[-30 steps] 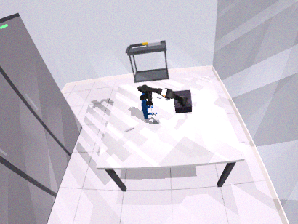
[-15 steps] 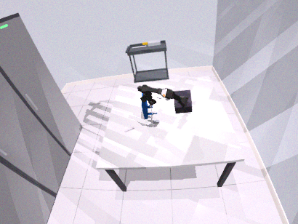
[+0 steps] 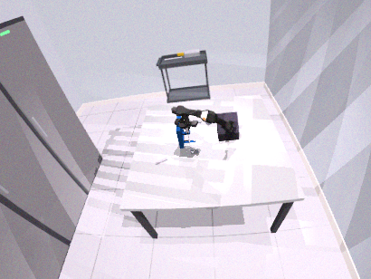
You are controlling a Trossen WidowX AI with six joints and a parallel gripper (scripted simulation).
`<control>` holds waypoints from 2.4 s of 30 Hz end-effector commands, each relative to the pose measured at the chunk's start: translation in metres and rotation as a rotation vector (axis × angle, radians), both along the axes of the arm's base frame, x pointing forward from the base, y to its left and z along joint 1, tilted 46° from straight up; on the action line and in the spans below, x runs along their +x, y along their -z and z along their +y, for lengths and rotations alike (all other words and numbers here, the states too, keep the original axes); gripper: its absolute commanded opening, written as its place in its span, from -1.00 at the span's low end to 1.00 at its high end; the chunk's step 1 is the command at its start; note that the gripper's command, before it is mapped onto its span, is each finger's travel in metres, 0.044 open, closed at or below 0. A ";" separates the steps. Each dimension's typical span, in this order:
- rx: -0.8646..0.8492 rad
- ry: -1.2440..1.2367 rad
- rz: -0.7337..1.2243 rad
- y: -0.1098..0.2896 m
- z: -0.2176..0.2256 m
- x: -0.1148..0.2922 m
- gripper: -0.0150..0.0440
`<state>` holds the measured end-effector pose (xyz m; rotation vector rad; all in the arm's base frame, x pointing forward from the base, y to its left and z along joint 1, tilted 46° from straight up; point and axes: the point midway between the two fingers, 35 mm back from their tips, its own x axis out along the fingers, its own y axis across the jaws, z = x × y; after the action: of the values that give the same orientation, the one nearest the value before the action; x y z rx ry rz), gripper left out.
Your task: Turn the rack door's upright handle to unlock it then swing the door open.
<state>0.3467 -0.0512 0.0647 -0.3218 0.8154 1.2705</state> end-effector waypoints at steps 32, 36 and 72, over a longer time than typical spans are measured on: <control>-0.051 -0.487 -0.495 0.002 0.000 0.000 -0.40; -0.051 -0.487 -0.495 0.002 0.000 0.000 -0.40; -0.046 -0.436 -0.442 0.002 0.000 0.000 0.52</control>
<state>0.3438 -0.0523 0.0635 -0.8542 0.3722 1.5288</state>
